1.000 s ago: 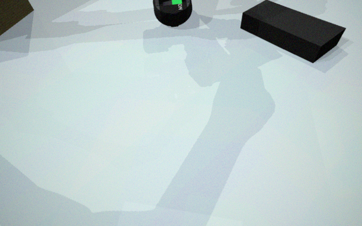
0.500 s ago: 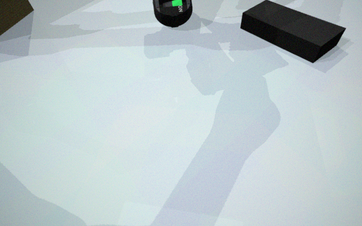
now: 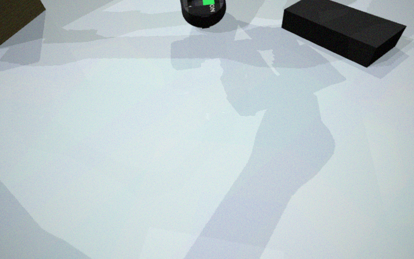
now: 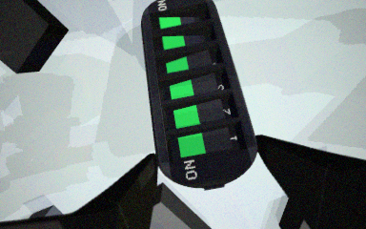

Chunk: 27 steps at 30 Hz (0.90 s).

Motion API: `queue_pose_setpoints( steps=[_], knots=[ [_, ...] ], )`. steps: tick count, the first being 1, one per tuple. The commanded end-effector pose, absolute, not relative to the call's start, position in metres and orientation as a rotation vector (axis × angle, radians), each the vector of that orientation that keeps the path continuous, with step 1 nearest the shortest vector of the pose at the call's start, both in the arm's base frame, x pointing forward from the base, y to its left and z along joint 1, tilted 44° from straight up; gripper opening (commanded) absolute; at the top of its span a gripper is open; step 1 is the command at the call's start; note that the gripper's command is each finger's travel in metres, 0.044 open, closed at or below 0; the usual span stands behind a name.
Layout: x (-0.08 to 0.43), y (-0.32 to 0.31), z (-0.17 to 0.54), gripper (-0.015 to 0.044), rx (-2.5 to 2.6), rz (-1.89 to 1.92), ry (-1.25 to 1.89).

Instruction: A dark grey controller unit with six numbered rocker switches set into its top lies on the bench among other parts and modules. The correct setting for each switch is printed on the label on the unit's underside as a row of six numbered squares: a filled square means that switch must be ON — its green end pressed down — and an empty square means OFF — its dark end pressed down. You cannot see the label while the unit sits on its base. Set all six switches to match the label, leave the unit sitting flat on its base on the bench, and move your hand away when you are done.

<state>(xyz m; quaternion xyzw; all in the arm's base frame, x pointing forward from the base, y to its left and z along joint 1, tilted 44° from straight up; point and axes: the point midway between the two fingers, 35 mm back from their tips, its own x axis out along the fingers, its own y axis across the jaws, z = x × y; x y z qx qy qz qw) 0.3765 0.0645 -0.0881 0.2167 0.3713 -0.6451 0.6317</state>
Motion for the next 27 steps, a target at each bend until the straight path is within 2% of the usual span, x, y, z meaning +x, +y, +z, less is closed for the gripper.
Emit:
queue_pose_setpoints(
  steps=[1, 27],
  knots=[
    [0.379, 0.065, -0.081, 0.0336, 0.506, -1.468, 0.855],
    [0.382, 0.059, -0.065, 0.0336, 0.537, -1.463, 0.887]
  ],
)
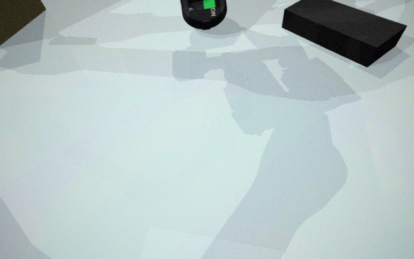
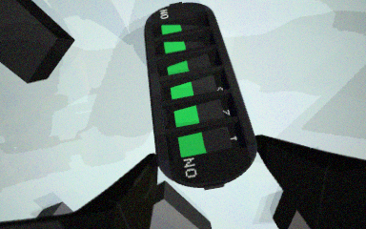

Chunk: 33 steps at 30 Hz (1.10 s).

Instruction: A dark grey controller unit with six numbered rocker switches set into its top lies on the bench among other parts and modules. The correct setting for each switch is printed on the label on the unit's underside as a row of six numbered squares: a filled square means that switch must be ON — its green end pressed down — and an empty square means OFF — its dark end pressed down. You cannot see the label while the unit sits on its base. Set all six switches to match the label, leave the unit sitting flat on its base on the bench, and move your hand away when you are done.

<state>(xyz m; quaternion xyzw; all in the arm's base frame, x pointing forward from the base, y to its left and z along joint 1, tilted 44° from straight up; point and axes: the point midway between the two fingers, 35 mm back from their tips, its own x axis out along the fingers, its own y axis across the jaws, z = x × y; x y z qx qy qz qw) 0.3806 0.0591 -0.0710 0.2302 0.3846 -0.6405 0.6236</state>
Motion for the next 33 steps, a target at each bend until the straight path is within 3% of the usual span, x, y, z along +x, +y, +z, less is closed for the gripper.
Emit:
queue_pose_setpoints(
  steps=[1, 33],
  knots=[
    [0.382, 0.059, -0.065, 0.0336, 0.538, -1.463, 0.888],
    [0.387, 0.046, -0.042, 0.0336, 0.583, -1.454, 0.935]
  ],
)
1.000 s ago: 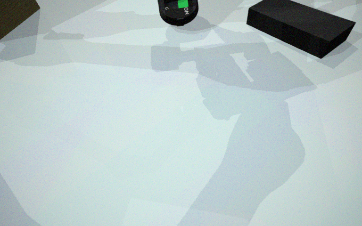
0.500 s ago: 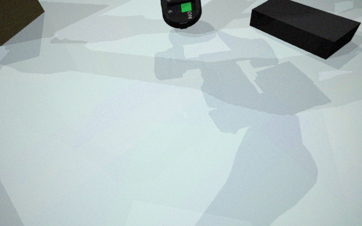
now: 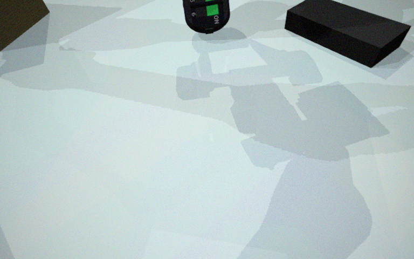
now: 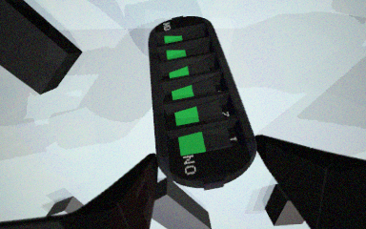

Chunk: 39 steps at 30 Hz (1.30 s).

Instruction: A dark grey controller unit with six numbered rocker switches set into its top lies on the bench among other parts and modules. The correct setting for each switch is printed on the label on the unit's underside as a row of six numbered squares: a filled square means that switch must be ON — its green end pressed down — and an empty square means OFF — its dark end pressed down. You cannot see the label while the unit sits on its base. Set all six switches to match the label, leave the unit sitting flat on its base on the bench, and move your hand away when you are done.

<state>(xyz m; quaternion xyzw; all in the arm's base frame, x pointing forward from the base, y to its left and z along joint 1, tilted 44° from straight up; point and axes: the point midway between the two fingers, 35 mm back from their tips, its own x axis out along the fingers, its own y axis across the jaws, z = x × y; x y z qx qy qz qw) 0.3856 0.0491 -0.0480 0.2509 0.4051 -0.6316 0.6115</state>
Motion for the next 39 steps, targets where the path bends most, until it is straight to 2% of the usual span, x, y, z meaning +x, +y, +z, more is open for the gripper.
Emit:
queue_pose_setpoints(
  steps=[1, 39],
  knots=[
    [0.388, 0.046, -0.042, 0.0336, 0.585, -1.453, 0.936],
    [0.395, 0.027, -0.015, 0.0336, 0.646, -1.440, 0.998]
  ],
)
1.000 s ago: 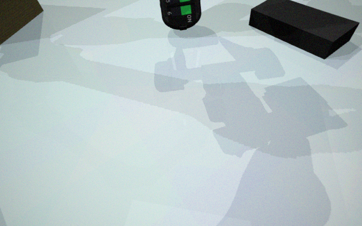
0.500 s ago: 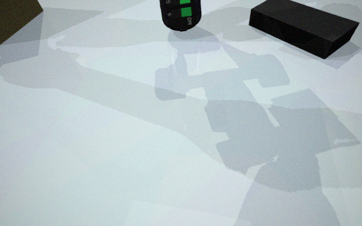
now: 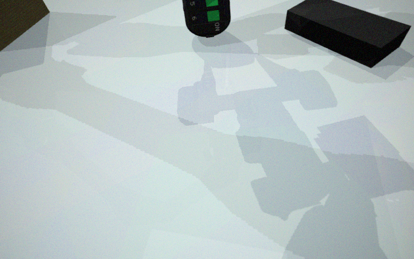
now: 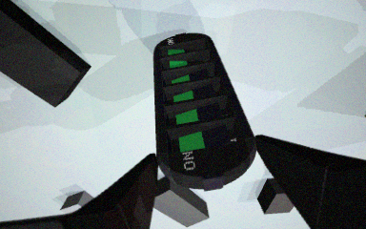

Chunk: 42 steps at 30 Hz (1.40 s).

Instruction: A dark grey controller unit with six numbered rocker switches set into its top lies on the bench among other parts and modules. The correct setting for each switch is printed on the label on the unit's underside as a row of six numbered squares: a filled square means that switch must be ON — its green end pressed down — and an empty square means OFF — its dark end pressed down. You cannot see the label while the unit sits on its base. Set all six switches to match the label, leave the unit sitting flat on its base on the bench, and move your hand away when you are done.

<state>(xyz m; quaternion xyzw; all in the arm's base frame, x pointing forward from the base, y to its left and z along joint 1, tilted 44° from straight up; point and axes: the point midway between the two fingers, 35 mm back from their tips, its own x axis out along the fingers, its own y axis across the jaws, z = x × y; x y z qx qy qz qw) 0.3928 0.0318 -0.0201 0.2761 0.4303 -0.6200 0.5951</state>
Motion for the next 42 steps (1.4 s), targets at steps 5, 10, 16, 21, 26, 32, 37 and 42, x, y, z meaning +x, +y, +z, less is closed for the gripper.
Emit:
queue_pose_setpoints(
  steps=[5, 10, 16, 21, 26, 32, 37, 42],
  knots=[
    [0.396, 0.024, -0.012, 0.0336, 0.654, -1.438, 1.006],
    [0.396, 0.021, -0.009, 0.0337, 0.662, -1.436, 1.014],
    [0.397, 0.018, -0.005, 0.0338, 0.671, -1.433, 1.024],
    [0.398, 0.015, -0.002, 0.0338, 0.665, -1.435, 1.017],
    [0.399, 0.013, 0.001, 0.0338, 0.657, -1.437, 1.009],
    [0.400, 0.010, 0.004, 0.0338, 0.647, -1.440, 1.000],
    [0.401, 0.007, 0.007, 0.0338, 0.639, -1.442, 0.991],
    [0.401, 0.004, 0.009, 0.0338, 0.630, -1.444, 0.982]
  ],
)
